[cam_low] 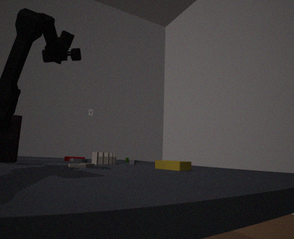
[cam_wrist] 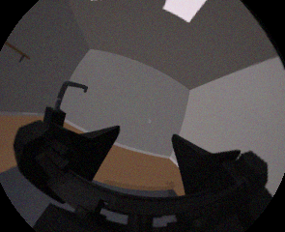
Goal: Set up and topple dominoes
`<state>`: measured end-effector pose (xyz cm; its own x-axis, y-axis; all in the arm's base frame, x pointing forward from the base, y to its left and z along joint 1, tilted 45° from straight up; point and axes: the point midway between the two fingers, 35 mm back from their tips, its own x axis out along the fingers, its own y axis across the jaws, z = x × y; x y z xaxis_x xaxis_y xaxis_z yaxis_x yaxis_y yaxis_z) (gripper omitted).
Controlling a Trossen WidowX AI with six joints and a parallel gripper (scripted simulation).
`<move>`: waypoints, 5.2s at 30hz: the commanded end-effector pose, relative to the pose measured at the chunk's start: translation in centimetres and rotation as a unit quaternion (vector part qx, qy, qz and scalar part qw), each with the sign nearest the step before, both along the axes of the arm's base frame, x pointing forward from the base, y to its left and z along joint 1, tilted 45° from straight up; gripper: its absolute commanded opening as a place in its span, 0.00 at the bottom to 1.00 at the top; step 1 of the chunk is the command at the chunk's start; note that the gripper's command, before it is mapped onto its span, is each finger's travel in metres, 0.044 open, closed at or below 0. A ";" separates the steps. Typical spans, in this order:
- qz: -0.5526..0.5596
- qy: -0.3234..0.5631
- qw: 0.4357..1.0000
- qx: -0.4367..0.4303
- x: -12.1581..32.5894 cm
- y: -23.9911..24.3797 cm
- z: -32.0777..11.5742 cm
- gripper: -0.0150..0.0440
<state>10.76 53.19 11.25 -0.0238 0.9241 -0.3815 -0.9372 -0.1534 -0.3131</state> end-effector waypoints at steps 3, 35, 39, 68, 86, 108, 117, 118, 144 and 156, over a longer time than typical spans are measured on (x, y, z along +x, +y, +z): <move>-0.028 -0.013 0.999 -0.018 2.3 -1.1 -0.6 1.00; -0.529 0.021 0.622 -0.577 23.6 -45.6 -6.6 1.00; -0.540 0.032 0.543 -0.642 22.2 -51.1 -5.2 1.00; -0.540 0.038 0.496 -0.679 21.4 -59.2 -8.9 1.00; -0.540 0.038 0.495 -0.679 21.6 -60.0 -9.7 0.82; -0.540 0.038 0.496 -0.679 21.3 -57.6 -7.3 0.44; -0.540 0.040 0.497 -0.678 20.3 -49.8 0.7 0.44; -0.540 0.040 0.497 -0.678 20.2 -49.2 1.3 0.44; -0.734 0.082 0.422 -0.525 32.4 -52.3 8.2 0.44; -0.753 0.097 0.426 -0.492 33.7 -53.0 7.7 0.44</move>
<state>44.03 0.38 19.90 0.1940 -0.6786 -0.7085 -0.2073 0.6775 -0.7057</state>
